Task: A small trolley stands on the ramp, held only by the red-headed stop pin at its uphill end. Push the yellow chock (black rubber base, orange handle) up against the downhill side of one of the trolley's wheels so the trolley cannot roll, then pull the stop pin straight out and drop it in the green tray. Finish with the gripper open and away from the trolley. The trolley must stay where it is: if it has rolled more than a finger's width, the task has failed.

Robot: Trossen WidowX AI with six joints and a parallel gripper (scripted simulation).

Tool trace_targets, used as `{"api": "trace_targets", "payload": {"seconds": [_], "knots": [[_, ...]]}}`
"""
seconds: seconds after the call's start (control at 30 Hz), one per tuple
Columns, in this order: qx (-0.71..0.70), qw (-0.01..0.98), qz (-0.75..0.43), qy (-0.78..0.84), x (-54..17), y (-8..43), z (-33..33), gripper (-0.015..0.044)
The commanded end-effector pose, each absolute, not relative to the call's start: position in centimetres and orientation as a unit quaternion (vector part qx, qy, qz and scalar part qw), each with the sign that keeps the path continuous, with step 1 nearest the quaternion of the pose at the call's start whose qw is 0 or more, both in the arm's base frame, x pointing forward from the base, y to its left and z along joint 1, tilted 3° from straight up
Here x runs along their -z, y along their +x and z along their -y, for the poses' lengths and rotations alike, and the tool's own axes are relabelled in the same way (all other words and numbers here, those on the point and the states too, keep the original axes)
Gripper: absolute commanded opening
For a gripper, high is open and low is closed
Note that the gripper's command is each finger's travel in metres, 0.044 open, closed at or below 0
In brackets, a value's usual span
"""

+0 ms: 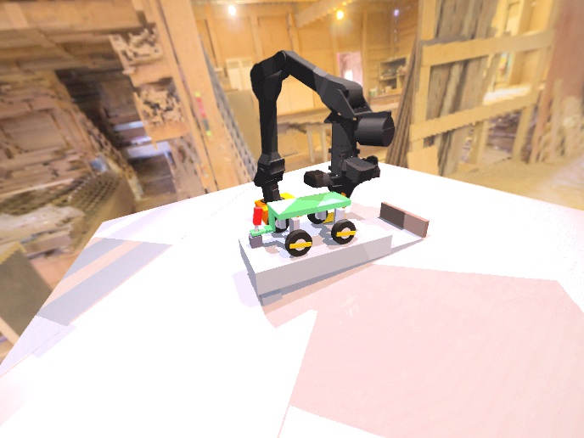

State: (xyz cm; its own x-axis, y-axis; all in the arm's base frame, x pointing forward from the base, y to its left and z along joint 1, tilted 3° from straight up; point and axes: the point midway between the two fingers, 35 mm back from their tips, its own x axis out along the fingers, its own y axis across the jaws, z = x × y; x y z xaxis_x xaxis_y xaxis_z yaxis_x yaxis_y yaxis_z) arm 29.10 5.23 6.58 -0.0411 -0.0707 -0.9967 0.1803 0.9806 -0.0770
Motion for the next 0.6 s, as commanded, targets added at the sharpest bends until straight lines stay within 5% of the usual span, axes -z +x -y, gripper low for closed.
{"api": "trace_targets", "payload": {"seconds": [0.0, 0.23, 0.47, 0.57], "knots": [[0.091, 0.691, -0.716, 0.039, -6.58, 29.11, -5.25, 0.0], [0.091, 0.691, -0.716, 0.039, -6.58, 29.11, -5.25, 0.0], [0.091, 0.691, -0.716, 0.039, -6.58, 29.11, -5.25, 0.0184], [0.091, 0.691, -0.716, 0.038, -6.66, 29.12, -5.26, 0.019]]}}
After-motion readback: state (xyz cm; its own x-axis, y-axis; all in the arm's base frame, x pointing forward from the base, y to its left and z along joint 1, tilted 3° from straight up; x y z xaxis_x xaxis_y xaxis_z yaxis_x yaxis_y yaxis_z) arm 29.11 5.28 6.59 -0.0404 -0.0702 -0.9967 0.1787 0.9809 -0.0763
